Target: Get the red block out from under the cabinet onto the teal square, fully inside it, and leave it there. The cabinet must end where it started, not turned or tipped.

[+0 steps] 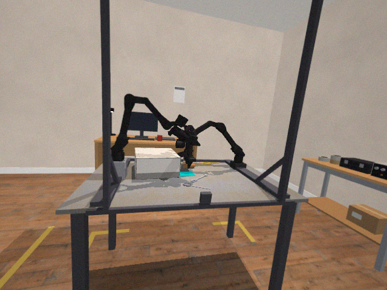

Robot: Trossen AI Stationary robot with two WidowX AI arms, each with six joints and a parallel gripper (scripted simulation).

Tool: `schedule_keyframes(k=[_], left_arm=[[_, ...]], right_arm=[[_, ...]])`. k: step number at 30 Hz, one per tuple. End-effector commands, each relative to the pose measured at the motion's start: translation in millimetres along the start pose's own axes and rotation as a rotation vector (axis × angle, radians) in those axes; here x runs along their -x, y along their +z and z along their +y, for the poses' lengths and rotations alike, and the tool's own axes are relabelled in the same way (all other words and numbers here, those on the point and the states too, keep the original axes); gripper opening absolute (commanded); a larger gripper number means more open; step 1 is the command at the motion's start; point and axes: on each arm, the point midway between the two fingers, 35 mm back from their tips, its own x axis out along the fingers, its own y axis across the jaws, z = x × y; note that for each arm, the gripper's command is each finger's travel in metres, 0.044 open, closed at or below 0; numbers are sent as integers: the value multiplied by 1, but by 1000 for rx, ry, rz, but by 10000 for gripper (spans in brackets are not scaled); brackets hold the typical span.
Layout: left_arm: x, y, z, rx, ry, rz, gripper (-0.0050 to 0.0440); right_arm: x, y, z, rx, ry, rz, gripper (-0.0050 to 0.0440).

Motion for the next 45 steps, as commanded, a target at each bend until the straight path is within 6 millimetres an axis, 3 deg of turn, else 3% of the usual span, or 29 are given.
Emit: schedule_keyframes(k=[1,9,13,23,25,28,40,42,45], left_arm=[[4,12,0,9,-3,-29,440],[4,12,0,9,-3,-29,440],[16,14,6,1,-6,-18,440],[81,26,33,-24,-21,51,440],[81,26,33,-24,-21,51,440],[101,26,41,-30,-27,72,440],[181,8,67,-47,-50,151,440],[181,8,67,-47,-50,151,440],[203,-2,73,-51,-58,174,440]], right_arm=[[3,7,1,-1,-2,-23,116],[3,7,1,-1,-2,-23,116],[11,8,1,1,-3,-39,116],[11,8,1,1,-3,-39,116],[11,8,1,1,-3,-39,116],[11,8,1,1,-3,-39,116],[11,8,1,1,-3,-39,116],[11,8,1,1,-3,-39,116],[11,8,1,1,-3,-39,116]])
